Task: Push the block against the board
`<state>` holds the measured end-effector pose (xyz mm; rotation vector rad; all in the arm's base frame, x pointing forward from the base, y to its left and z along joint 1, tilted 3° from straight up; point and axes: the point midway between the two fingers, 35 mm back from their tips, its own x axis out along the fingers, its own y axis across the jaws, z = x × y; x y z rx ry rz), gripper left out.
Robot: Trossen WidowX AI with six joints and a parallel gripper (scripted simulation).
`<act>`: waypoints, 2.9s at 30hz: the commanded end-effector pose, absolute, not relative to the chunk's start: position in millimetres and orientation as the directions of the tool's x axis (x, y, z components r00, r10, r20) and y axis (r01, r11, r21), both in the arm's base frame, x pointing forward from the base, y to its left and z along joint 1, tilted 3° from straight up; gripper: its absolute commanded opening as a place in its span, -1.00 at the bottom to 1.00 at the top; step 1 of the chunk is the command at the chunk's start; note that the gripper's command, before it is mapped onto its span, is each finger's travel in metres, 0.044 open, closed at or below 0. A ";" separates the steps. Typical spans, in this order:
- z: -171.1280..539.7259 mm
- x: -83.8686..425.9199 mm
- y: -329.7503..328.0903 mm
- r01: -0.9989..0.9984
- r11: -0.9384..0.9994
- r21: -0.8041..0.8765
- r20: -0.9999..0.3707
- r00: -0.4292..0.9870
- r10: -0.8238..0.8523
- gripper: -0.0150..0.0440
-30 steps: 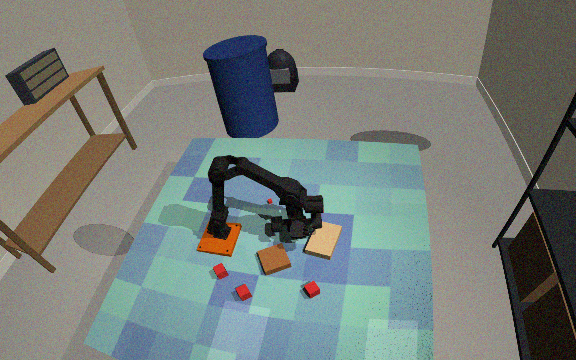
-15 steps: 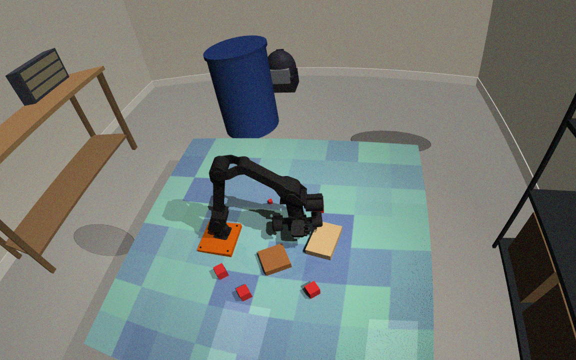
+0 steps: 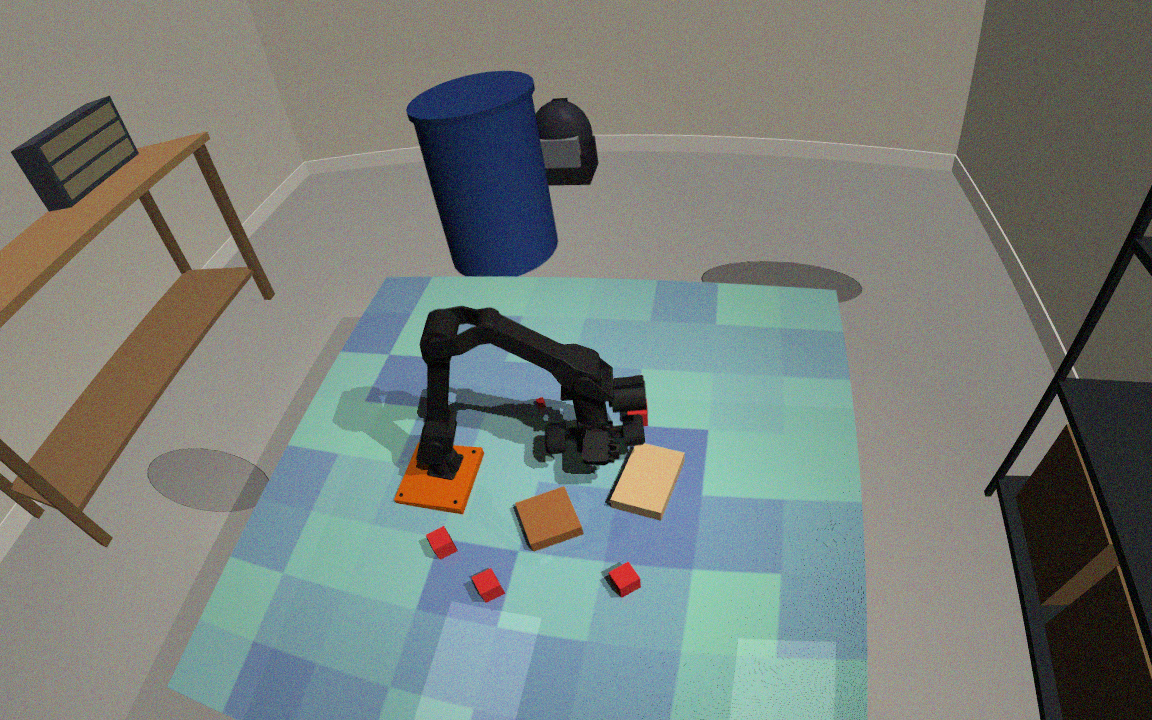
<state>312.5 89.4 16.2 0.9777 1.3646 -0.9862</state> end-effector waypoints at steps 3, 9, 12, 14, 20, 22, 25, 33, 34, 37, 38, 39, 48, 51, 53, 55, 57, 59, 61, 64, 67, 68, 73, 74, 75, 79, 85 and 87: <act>16.1 309.8 98.7 0.954 0.300 -0.018 -1.000 -0.023 0.015 -0.49; 16.3 307.2 107.0 0.954 0.300 -0.018 -1.000 -0.024 0.016 -0.49; 16.4 305.8 111.1 0.954 0.300 -0.018 -1.000 -0.024 0.017 -0.49; 16.5 304.8 113.9 0.954 0.300 -0.018 -1.000 -0.024 0.017 -0.49; 16.7 301.7 122.0 0.954 0.300 -0.018 -1.000 -0.024 0.018 -0.49; 16.7 300.6 124.7 0.954 0.300 -0.018 -1.000 -0.024 0.018 -0.49; 16.8 299.0 128.7 0.954 0.300 -0.018 -1.000 -0.025 0.018 -0.49; 17.1 294.3 139.4 0.954 0.300 -0.018 -0.999 -0.025 0.020 -0.49; 17.1 293.7 140.7 0.954 0.300 -0.018 -0.999 -0.025 0.020 -0.49; 17.2 292.8 142.5 0.954 0.300 -0.018 -0.999 -0.026 0.020 -0.49; 17.2 292.8 142.7 0.954 0.300 -0.018 -0.999 -0.026 0.020 -0.49; 17.2 292.8 142.7 0.954 0.300 -0.018 -0.999 -0.026 0.020 -0.49; 17.2 292.8 142.7 0.954 0.300 -0.018 -0.999 -0.026 0.020 -0.49; 17.2 292.8 142.7 0.954 0.300 -0.018 -0.999 -0.026 0.020 -0.49; 17.2 292.8 142.7 0.954 0.300 -0.018 -0.999 -0.026 0.020 -0.49; 17.2 292.8 142.7 0.954 0.300 -0.018 -0.999 -0.026 0.020 -0.49; 17.2 292.8 142.7 0.954 0.300 -0.018 -0.999 -0.026 0.020 -0.49; 17.2 292.8 142.7 0.954 0.300 -0.018 -0.999 -0.026 0.020 -0.49; 17.2 292.8 142.7 0.954 0.300 -0.018 -0.999 -0.026 0.020 -0.49; 17.2 292.8 142.7 0.954 0.300 -0.018 -0.999 -0.026 0.020 -0.49; 17.2 292.8 142.7 0.954 0.300 -0.018 -0.999 -0.026 0.020 -0.49; 17.2 292.8 142.7 0.954 0.300 -0.018 -0.999 -0.026 0.020 -0.49; 17.2 292.8 142.7 0.954 0.300 -0.018 -0.999 -0.026 0.020 -0.49; 17.2 292.8 142.7 0.954 0.300 -0.018 -0.999 -0.026 0.020 -0.49; 17.2 292.8 142.7 0.954 0.300 -0.018 -0.999 -0.026 0.020 -0.49; 17.2 292.8 142.7 0.954 0.300 -0.018 -0.999 -0.026 0.020 -0.49; 17.1 293.7 140.2 0.954 0.300 -0.018 -0.999 -0.025 0.020 -0.49; 17.0 294.8 137.5 0.954 0.300 -0.018 -0.999 -0.025 0.019 -0.49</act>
